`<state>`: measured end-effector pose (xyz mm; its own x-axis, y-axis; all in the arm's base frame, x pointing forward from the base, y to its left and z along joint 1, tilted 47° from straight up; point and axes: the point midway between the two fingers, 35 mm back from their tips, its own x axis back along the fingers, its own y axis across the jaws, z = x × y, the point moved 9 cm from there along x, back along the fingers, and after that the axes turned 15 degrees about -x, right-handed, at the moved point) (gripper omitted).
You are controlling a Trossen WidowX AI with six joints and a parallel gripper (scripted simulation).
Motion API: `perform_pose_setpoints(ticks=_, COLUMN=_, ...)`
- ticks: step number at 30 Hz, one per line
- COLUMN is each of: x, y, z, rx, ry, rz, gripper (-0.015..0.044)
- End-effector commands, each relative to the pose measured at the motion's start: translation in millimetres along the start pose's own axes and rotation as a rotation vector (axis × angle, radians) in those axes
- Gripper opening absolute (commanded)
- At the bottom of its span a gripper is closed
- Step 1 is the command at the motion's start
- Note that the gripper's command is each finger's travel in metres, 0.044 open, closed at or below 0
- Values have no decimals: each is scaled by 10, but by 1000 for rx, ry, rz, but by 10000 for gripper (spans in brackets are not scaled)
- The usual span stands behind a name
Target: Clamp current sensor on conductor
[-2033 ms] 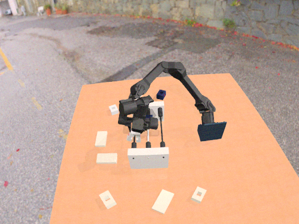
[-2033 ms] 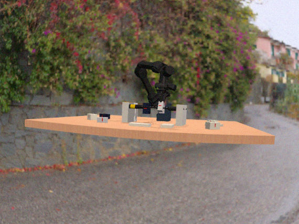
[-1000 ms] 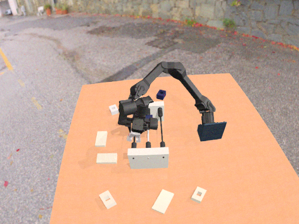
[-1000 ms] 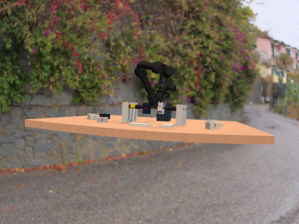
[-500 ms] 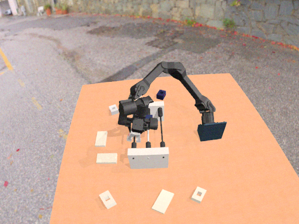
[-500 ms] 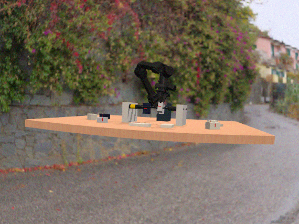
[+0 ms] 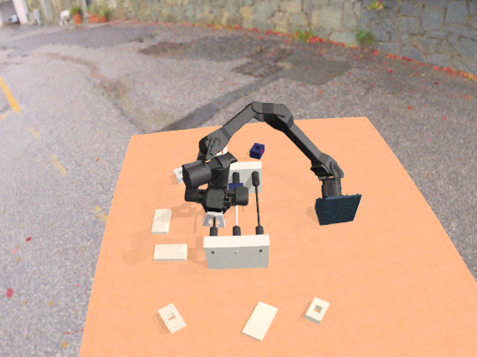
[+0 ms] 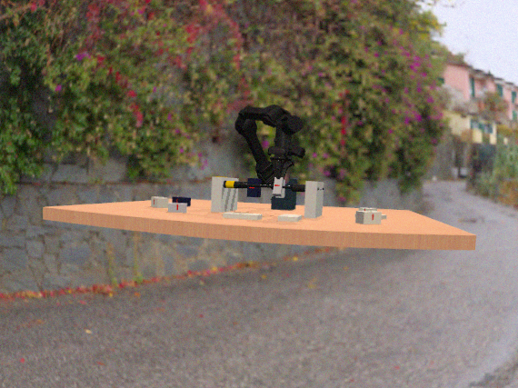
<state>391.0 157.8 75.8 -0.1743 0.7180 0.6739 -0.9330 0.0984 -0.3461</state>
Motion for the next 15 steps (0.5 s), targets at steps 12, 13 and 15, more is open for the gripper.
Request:
perform_pose_setpoints(ticks=12, x=-6, y=-194, z=-50, rx=-6, ry=31, rz=-127, gripper=0)
perform_pose_setpoints(ticks=13, x=-25, y=-155, z=-40, rx=2, ry=30, rz=-106, gripper=26)
perform_pose_setpoints(ticks=15, x=-25, y=-155, z=-40, rx=2, ry=30, rz=-106, gripper=79)
